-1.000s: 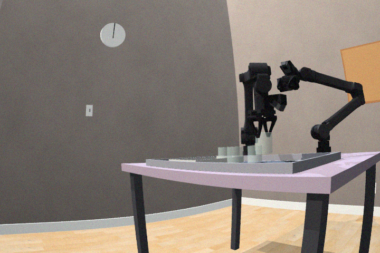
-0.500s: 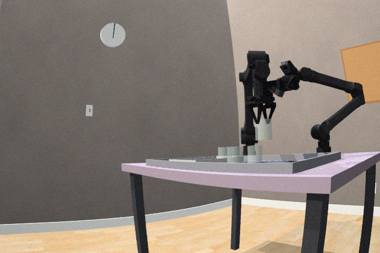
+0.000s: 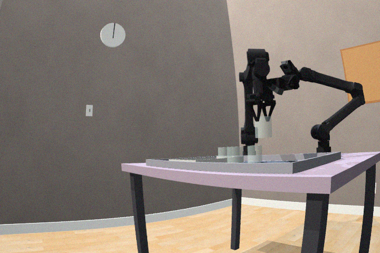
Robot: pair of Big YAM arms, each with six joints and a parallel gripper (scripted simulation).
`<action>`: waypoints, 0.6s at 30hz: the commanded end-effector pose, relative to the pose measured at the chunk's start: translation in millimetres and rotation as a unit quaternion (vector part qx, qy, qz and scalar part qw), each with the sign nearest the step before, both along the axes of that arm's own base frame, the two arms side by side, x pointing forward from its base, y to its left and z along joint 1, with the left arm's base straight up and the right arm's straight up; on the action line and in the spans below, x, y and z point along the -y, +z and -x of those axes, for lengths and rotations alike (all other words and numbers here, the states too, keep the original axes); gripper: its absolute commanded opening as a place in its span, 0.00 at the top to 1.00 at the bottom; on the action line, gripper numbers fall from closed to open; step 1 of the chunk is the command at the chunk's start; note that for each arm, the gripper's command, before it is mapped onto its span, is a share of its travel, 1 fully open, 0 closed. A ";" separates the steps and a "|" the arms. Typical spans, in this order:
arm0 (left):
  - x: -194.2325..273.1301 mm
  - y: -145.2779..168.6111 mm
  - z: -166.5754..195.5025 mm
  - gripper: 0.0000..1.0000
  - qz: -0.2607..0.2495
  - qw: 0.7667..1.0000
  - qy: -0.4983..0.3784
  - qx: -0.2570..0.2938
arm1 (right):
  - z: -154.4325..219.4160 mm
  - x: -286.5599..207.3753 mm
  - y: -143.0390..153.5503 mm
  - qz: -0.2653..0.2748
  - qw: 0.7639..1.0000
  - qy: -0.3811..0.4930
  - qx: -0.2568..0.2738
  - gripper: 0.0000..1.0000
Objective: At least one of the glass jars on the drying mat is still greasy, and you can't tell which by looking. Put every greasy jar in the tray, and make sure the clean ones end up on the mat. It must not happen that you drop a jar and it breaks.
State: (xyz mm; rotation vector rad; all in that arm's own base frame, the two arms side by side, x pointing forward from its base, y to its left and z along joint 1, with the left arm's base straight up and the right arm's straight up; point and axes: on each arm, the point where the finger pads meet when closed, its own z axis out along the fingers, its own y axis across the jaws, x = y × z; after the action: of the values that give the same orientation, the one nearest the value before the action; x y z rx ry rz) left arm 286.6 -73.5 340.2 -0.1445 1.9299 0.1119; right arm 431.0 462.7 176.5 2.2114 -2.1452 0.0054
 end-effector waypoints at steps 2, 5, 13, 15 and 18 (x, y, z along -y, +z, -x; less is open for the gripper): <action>3.3 28.0 -5.6 0.40 -0.001 0.999 -0.005 0.036 | -9.9 -11.4 85.2 -0.048 0.998 -0.004 0.043 0.37; 10.1 38.9 -7.5 0.40 -0.006 0.999 -0.018 0.046 | -12.1 -3.2 75.8 -0.042 0.998 0.001 0.038 0.37; 61.4 58.2 -16.8 0.40 0.005 0.989 -0.134 0.063 | -15.7 60.6 64.9 -0.038 0.998 0.016 0.036 0.37; 75.5 62.5 -17.4 0.40 0.008 0.984 -0.166 0.068 | -17.1 81.8 63.0 -0.038 0.998 0.018 0.036 0.37; 82.4 64.7 -17.6 0.40 0.009 0.981 -0.182 0.071 | -17.7 92.8 62.0 -0.037 0.998 0.019 0.036 0.37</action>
State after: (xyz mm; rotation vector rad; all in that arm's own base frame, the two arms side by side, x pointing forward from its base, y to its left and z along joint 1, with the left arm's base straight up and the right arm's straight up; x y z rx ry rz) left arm 295.5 -128.9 360.0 0.0996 1.8640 -0.0771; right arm 436.6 409.8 212.3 2.2437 -2.1447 0.0030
